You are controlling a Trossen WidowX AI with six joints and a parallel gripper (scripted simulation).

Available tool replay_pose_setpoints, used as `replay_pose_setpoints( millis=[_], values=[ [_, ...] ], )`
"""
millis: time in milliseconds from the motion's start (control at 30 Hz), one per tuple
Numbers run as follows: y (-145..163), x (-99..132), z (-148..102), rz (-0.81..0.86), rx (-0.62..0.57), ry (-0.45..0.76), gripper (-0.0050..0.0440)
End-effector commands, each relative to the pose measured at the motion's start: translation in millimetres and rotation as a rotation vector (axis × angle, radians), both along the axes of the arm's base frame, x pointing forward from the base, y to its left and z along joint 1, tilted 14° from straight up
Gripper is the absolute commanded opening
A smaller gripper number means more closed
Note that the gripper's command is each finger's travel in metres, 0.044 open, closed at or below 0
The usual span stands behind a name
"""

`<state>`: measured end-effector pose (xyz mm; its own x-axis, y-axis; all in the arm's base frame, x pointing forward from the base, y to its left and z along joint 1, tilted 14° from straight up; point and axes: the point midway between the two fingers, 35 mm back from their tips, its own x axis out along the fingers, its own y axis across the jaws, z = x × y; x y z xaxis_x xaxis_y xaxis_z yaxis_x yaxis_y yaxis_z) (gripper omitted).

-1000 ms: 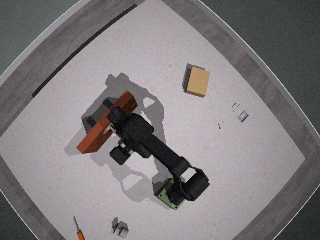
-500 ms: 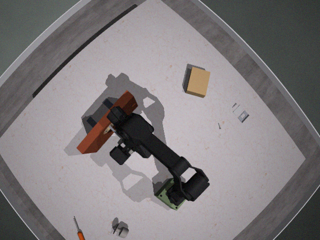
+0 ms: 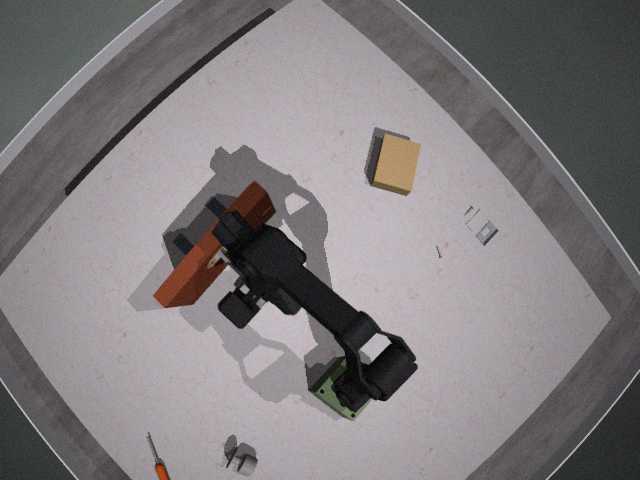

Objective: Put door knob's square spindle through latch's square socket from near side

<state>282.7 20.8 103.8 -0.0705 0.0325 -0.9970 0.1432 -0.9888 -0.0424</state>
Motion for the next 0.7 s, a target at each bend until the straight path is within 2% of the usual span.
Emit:
replay_pose_setpoints(
  millis=[0,667],
  values=[
    [2,7,3,0.001,0.002,-0.014,0.0],
    [4,20,3,0.001,0.002,-0.014,0.0]
  ],
)
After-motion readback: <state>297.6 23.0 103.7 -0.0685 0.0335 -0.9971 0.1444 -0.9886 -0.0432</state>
